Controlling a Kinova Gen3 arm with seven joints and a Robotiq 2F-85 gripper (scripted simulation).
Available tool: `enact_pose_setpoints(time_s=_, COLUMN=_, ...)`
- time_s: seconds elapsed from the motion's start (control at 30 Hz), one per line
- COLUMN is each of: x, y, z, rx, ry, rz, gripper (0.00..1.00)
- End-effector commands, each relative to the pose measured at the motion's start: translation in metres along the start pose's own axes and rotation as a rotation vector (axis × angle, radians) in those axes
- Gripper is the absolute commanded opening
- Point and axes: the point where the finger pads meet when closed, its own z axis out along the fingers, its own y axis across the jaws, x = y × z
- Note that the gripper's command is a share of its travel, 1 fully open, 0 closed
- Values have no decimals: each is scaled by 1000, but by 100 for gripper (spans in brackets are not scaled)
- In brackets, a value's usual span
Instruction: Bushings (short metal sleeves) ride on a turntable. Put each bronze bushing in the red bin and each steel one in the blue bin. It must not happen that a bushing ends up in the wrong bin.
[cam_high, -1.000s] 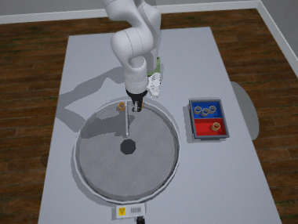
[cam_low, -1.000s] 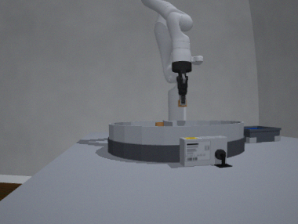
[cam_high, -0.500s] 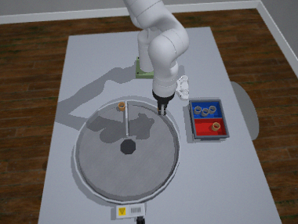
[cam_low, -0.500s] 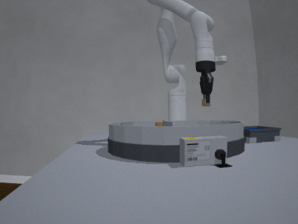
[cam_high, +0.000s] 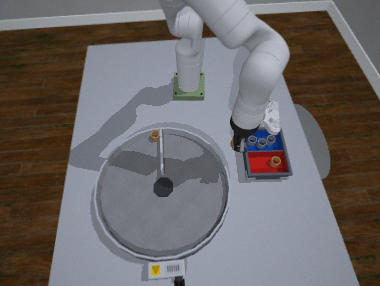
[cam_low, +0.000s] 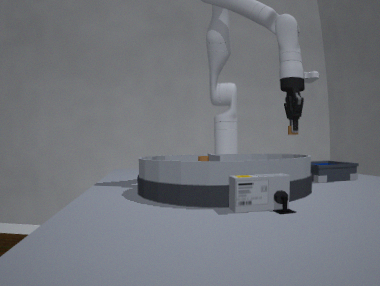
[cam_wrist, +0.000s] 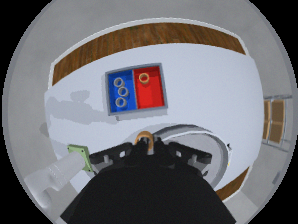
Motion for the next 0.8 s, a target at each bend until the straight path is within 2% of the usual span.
enact_pose_setpoints(time_s=0.0, x=32, y=-4, z=3, rx=10, ry=8, rz=-45, gripper=0)
enact_pose_setpoints(time_s=0.13, x=32, y=-4, z=3, rx=10, ry=8, rz=-45, gripper=0)
enact_pose_setpoints(time_s=0.27, x=79, y=-2, z=3, rx=10, ry=7, rz=-44, gripper=0)
enact_pose_setpoints(time_s=0.3, x=79, y=-2, z=3, rx=10, ry=8, rz=-44, gripper=0)
enact_pose_setpoints(time_s=0.33, x=91, y=-1, z=3, rx=10, ry=8, rz=-44, gripper=0)
enact_pose_setpoints(time_s=0.77, x=90, y=0, z=2, rx=9, ry=8, rz=-43, gripper=0)
